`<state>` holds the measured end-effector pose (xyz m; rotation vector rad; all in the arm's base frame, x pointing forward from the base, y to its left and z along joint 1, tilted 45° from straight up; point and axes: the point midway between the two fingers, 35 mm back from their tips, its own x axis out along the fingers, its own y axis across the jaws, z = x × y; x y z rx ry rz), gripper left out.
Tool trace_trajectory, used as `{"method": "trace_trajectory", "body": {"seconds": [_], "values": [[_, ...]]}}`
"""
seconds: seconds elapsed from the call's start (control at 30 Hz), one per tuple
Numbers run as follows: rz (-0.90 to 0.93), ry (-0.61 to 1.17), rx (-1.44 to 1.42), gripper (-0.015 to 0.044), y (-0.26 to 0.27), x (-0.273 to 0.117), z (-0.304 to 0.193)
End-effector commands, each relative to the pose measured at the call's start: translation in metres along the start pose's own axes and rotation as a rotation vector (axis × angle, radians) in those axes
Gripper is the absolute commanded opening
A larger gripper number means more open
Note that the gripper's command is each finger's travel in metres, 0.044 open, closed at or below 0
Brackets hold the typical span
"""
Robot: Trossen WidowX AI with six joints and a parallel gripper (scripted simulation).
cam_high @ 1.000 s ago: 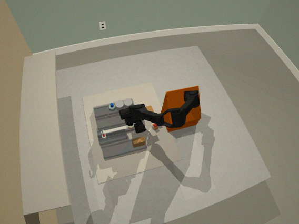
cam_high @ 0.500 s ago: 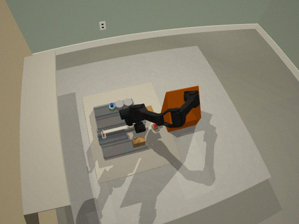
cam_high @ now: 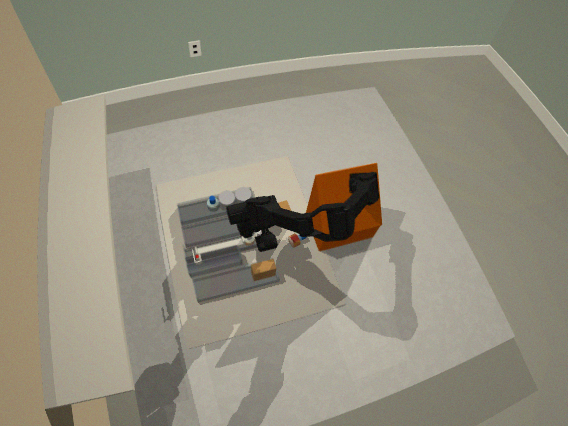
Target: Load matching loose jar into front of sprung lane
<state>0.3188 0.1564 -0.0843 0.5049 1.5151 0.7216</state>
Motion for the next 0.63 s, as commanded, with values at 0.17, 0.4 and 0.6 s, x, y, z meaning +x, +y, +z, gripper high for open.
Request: {"method": "trace_trajectory", "body": {"seconds": [0.17, 0.4, 0.6], "values": [[0.002, -0.006, -0.006, 0.0280, 0.000, -0.008, -0.003], [0.002, -0.005, -0.005, 0.0280, 0.000, -0.008, -0.024], [0.002, -0.004, -0.004, 0.0280, -0.001, -0.007, -0.044]]}}
